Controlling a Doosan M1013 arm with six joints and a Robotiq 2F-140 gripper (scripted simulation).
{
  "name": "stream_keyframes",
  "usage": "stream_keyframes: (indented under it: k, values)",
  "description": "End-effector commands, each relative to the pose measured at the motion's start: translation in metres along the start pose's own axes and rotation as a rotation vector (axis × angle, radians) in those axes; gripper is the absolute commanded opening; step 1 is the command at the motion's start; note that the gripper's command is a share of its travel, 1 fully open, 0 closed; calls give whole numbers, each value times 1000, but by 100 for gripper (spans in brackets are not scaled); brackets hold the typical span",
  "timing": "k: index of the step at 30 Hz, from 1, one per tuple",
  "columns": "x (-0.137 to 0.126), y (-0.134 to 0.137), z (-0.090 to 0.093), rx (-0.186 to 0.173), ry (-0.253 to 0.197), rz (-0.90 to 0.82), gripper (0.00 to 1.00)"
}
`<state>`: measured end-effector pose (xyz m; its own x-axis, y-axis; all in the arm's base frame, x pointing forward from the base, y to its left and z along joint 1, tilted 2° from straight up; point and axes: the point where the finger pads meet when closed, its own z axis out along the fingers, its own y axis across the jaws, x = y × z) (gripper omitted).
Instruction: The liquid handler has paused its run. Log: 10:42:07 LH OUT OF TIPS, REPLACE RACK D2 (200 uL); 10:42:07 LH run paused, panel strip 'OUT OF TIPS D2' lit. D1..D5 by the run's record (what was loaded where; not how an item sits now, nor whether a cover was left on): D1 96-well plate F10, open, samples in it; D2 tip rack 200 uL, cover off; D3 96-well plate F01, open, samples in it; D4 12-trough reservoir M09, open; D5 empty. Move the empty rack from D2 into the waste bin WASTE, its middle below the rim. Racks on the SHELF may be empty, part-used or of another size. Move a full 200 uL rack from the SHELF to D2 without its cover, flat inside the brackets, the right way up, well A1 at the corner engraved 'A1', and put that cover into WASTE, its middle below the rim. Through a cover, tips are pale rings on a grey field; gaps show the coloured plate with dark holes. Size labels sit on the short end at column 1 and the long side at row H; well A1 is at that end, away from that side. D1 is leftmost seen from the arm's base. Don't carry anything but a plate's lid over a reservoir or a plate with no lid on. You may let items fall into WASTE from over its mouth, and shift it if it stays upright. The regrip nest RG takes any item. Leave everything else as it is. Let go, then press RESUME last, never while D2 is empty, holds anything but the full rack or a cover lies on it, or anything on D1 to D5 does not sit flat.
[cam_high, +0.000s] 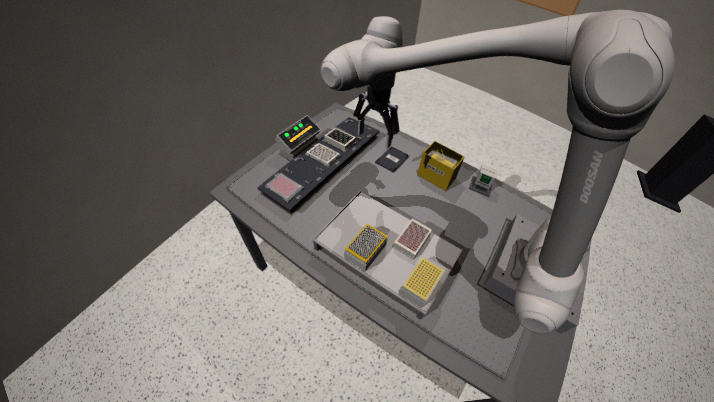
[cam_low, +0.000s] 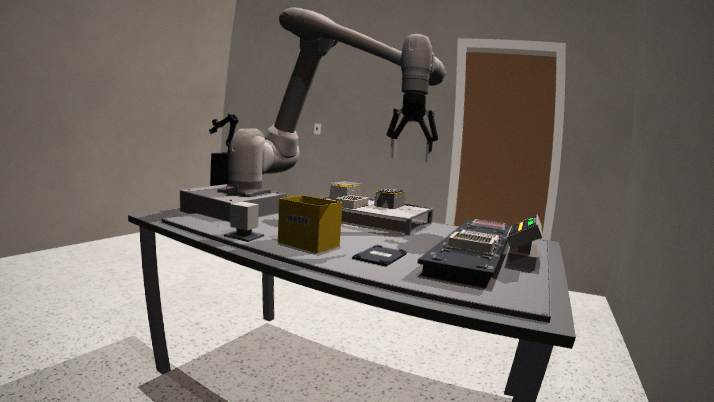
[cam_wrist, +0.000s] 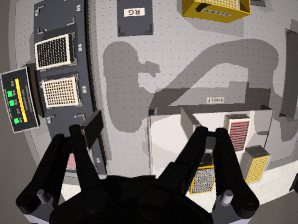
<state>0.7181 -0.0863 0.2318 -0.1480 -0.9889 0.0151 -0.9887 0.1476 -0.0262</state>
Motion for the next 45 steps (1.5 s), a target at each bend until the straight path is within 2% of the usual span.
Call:
stream_keyframes:
  k: [1, 7, 9, 24, 26, 38, 43, 45]
  values:
    - [0, 15, 0, 0, 0, 0, 77]
    - [0, 45, 0, 0, 0, 0, 77]
    - [0, 45, 0, 0, 0, 0, 77]
    - [0, 120, 0, 0, 0, 0, 77]
    - [0, 120, 0, 0, 0, 0, 77]
    - [-1, 179, 0, 0, 0, 0, 77]
    - [-6, 179, 0, 0, 0, 0, 77]
    - [-16, 179, 0, 0, 0, 0, 77]
